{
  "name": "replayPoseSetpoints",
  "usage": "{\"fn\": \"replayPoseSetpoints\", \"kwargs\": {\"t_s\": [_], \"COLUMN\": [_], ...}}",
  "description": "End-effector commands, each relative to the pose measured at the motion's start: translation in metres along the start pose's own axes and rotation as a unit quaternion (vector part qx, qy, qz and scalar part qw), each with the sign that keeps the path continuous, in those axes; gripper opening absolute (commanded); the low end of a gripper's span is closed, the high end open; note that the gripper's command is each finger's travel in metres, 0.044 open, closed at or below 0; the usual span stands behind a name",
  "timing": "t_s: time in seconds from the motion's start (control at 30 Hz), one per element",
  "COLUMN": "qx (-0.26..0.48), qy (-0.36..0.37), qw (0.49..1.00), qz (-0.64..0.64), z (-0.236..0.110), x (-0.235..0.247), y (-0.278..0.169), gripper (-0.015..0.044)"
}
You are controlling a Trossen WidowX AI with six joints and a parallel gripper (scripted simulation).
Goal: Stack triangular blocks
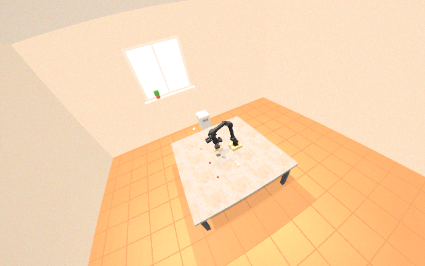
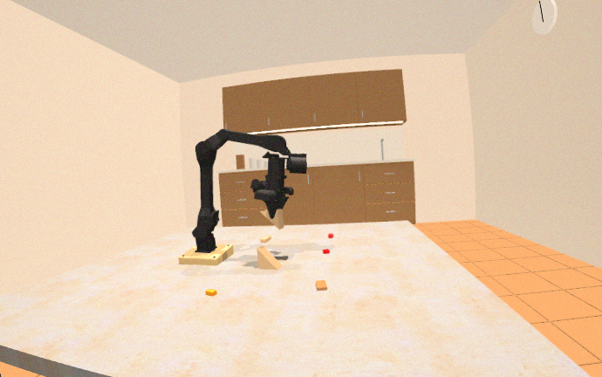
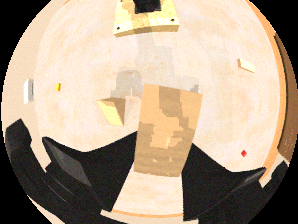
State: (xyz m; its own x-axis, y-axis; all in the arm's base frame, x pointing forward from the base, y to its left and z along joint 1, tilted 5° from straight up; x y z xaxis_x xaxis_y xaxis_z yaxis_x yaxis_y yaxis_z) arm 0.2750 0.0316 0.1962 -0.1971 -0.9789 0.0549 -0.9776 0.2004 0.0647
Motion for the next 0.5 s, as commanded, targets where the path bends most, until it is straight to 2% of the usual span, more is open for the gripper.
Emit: {"fn": "replayPoseSetpoints", "kwargs": {"t_s": [0.0,0.47], "qx": [0.003,0.014], "qy": [0.004,0.012], "qw": [1.000,1.000], "qz": [0.000,0.002], "z": [-0.007,-0.025], "x": [0.013,0.060], "y": [-0.017,-0.059], "gripper": [0.0000,0.0000]}}
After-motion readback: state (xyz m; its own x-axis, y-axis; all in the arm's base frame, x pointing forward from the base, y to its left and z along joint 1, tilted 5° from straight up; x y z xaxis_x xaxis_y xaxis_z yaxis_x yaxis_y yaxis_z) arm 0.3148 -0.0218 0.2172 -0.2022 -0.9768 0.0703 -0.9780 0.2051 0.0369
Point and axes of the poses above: the point midway between the two fingers, 35 mm back from their tips, its own z axis out along the fingers, its own x axis across the jaws, y = z × x, the point moved 4 cm from there along -z, back along the fingers, and after that the axes turned 1 degree about z, right-handed, at the moved point
